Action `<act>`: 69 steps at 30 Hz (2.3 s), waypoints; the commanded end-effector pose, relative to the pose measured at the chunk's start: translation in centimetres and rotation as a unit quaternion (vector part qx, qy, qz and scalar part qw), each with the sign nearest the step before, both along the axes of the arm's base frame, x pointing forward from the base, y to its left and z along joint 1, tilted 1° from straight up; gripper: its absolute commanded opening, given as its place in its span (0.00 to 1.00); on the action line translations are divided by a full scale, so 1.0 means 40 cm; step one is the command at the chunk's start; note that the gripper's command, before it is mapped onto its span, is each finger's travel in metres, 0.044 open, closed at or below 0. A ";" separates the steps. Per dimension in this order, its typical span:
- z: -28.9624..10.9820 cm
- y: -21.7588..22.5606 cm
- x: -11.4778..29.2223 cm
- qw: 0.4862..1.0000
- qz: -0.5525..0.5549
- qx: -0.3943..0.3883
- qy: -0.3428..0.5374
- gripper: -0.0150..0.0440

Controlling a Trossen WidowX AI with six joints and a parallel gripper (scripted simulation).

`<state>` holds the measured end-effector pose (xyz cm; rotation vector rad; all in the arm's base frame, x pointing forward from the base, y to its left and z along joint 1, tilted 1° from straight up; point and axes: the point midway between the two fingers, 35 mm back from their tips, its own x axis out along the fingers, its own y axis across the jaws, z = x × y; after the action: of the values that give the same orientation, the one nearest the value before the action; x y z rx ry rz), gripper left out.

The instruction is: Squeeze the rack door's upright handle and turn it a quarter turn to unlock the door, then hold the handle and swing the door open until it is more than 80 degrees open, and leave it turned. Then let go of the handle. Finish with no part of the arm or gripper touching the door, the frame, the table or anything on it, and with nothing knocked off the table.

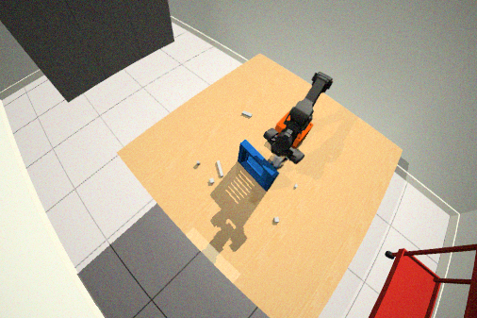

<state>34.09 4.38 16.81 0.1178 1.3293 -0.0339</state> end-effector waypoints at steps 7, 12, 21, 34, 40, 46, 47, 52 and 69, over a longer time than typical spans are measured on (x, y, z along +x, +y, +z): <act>-0.019 0.011 -0.037 0.994 -0.012 -0.015 0.110 0.76; -0.029 0.011 -0.036 0.994 -0.012 -0.015 0.110 0.76; -0.065 0.012 -0.032 0.994 -0.012 -0.015 0.109 0.76; -0.119 0.012 -0.030 0.994 -0.012 -0.015 0.110 0.76; -0.143 0.013 -0.031 0.994 -0.012 -0.015 0.110 0.76; -0.168 0.013 -0.031 0.994 -0.012 -0.015 0.110 0.76; -0.172 0.013 -0.032 0.994 -0.012 -0.015 0.110 0.76; -0.191 0.012 -0.033 0.994 -0.012 -0.015 0.110 0.76; -0.194 0.012 -0.034 0.994 -0.012 -0.015 0.110 0.36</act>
<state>32.81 4.87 9.17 0.1038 1.5438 -0.0861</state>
